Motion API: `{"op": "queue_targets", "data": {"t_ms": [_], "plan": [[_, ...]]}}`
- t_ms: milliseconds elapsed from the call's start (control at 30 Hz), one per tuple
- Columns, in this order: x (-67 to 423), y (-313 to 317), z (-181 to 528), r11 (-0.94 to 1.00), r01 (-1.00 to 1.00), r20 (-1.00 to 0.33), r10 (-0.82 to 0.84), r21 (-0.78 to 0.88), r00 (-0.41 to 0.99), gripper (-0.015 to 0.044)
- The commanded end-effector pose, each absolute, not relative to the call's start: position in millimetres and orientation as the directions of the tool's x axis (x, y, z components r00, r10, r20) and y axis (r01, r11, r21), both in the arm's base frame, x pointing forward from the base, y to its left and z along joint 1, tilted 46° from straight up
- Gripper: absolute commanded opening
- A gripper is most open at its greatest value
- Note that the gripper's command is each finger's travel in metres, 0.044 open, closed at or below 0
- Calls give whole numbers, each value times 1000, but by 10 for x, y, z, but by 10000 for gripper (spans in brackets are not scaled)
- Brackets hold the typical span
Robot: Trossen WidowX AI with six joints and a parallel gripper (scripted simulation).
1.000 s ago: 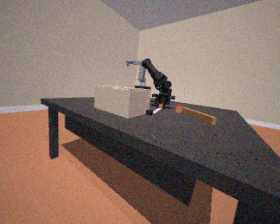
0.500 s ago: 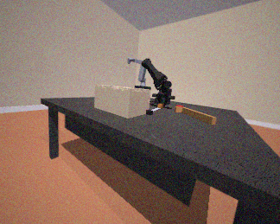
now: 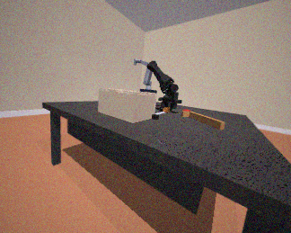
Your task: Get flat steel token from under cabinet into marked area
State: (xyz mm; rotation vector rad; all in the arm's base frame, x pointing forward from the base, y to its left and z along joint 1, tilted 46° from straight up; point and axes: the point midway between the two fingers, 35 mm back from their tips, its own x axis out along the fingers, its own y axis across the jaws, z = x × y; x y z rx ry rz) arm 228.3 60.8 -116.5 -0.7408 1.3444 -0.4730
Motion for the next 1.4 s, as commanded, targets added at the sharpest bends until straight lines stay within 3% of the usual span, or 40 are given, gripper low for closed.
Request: {"op": "queue_targets", "data": {"t_ms": [0,233,400,500,1167,1367], "plan": [[2281,606,-1163,695,-79,-695,-694,-715,186,0],[2281,606,-1165,692,-95,-696,-694,-716,184,184],[2282,608,-1165,692,-95,-696,-694,-715,185,200],[2281,607,-1165,691,-95,-695,-694,-716,186,270],[2241,554,-1209,691,-99,-695,-695,-717,186,270],[2276,590,-1195,698,-88,-700,-689,-711,189,132]]}}
